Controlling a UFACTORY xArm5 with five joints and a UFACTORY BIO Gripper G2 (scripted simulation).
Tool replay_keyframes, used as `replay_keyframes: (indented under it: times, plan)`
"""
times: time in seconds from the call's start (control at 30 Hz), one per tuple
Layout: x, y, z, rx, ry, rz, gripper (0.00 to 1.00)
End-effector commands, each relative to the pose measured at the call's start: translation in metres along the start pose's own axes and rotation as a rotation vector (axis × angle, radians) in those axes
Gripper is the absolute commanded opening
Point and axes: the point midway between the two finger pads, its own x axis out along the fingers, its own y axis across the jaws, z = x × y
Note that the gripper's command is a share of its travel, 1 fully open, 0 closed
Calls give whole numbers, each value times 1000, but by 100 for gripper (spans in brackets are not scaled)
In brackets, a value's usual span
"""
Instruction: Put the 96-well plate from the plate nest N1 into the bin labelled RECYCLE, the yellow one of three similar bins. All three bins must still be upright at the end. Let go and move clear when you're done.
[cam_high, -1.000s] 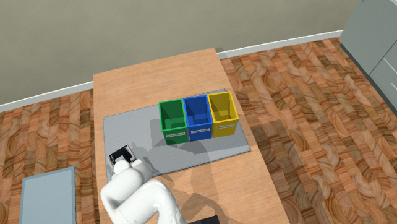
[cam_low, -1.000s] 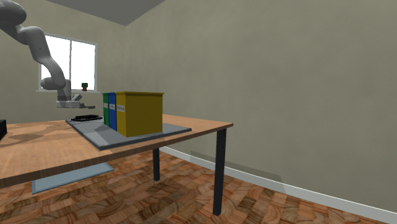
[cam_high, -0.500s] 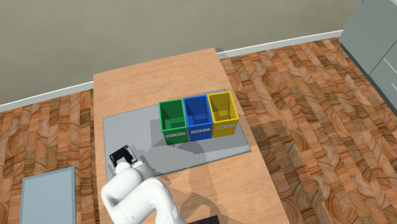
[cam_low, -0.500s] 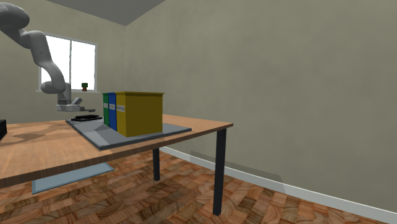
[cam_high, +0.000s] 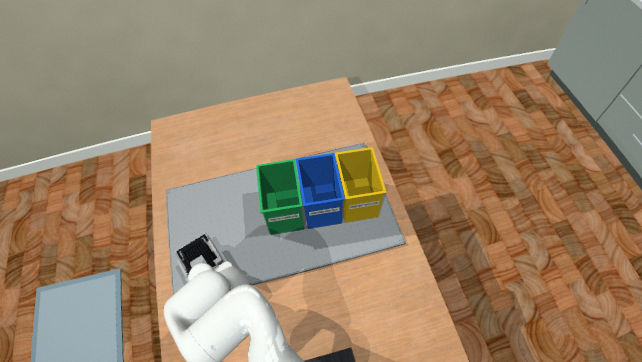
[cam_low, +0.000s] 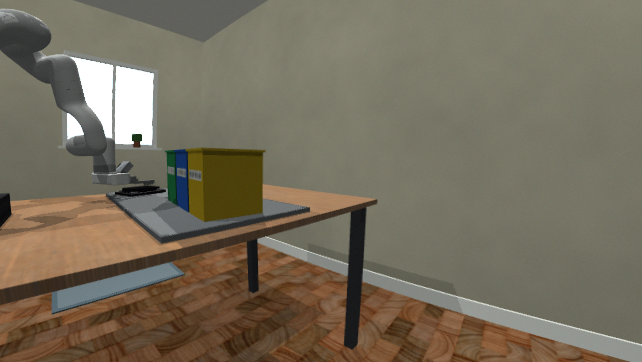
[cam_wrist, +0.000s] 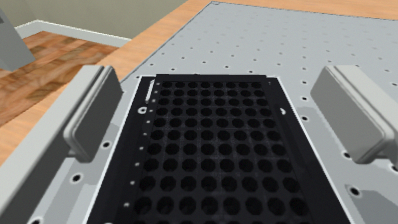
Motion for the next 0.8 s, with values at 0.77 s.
replay_keyframes:
  times: [0.77]
  plan:
    - [1, 0, -8, 9, -3, 0, 37]
